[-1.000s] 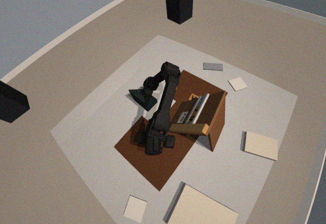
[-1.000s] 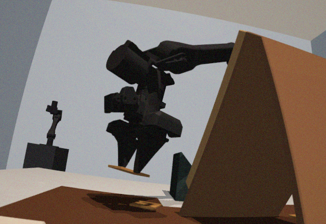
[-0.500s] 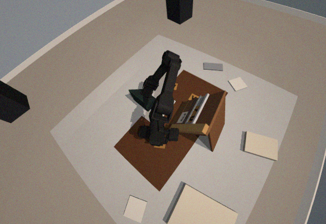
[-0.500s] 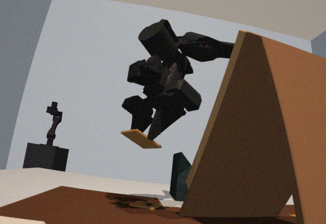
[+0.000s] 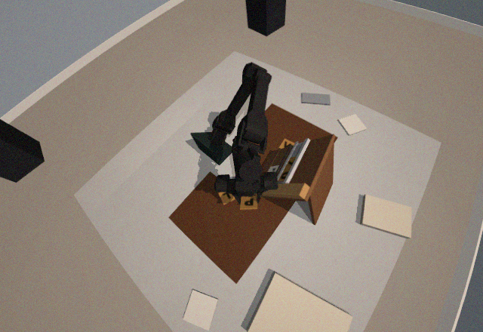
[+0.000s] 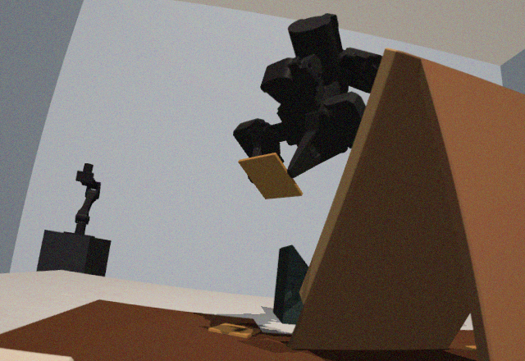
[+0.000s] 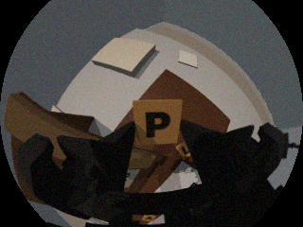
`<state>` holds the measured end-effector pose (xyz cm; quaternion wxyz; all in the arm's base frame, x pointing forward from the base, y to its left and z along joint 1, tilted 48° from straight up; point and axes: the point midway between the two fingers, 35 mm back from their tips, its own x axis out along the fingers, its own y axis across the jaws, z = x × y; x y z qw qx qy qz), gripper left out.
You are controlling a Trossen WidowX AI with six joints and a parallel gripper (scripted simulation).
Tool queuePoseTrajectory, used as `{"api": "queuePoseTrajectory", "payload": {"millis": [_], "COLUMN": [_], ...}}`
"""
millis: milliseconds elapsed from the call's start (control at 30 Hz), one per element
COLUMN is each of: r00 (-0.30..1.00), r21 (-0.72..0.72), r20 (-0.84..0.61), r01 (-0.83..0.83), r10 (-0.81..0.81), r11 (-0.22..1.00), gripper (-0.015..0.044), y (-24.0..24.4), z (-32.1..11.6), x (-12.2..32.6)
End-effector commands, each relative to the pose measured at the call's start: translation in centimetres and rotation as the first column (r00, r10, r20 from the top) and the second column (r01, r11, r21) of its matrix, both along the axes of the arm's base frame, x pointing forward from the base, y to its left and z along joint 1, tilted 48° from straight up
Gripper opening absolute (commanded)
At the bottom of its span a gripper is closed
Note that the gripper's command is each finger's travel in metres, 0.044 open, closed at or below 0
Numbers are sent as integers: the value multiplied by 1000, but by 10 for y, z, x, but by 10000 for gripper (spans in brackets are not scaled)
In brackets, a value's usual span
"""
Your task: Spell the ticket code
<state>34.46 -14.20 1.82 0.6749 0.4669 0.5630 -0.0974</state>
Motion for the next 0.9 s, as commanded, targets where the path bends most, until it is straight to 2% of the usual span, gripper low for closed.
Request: {"api": "queuePoseTrajectory", "payload": {"millis": [0,867], "r00": [998,935], "r21": [-29,-119], "r20": [58,348], "r01": [-11,-33], "r10": [13,73], "r11": [1000,992], "gripper": [0,0], "y": [6,65], "z": [19,127], "x": [2,-3]}}
